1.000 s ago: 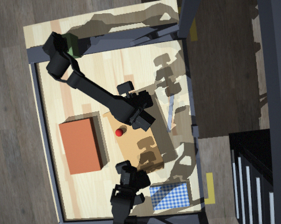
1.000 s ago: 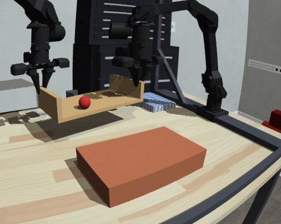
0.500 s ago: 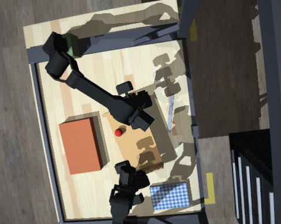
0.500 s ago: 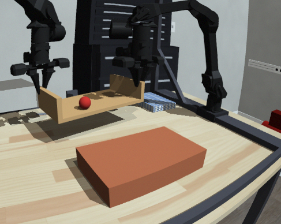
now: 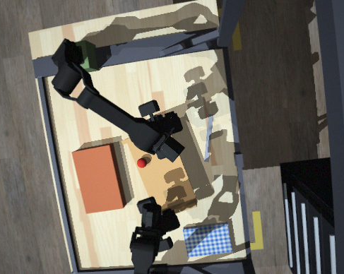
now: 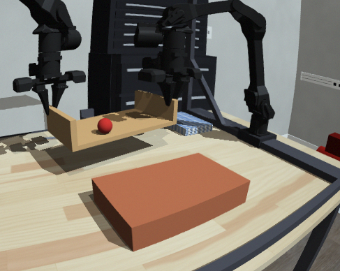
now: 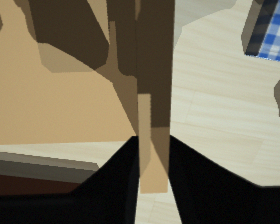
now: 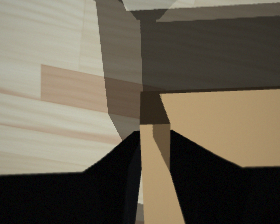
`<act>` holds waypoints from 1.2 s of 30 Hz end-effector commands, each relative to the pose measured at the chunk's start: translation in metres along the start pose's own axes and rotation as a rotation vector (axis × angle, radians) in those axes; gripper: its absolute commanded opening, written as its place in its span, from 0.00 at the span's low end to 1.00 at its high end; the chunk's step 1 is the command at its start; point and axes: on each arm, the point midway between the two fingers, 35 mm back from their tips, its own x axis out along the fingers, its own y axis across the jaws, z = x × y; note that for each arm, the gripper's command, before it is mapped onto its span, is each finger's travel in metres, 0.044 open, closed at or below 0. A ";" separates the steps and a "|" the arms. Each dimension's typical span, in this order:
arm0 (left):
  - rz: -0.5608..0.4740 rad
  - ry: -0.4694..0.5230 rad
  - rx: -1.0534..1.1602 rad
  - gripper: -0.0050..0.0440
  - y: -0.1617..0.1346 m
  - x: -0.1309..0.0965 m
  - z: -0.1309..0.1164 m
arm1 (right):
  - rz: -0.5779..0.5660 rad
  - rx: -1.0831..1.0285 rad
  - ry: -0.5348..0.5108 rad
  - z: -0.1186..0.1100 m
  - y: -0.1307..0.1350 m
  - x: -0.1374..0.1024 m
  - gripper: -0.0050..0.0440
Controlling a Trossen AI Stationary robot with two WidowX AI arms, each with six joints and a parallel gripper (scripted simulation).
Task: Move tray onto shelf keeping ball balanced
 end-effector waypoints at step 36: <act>0.043 -0.018 0.002 0.24 0.011 -0.012 -0.059 | -0.051 -0.002 -0.032 -0.057 0.004 -0.019 0.24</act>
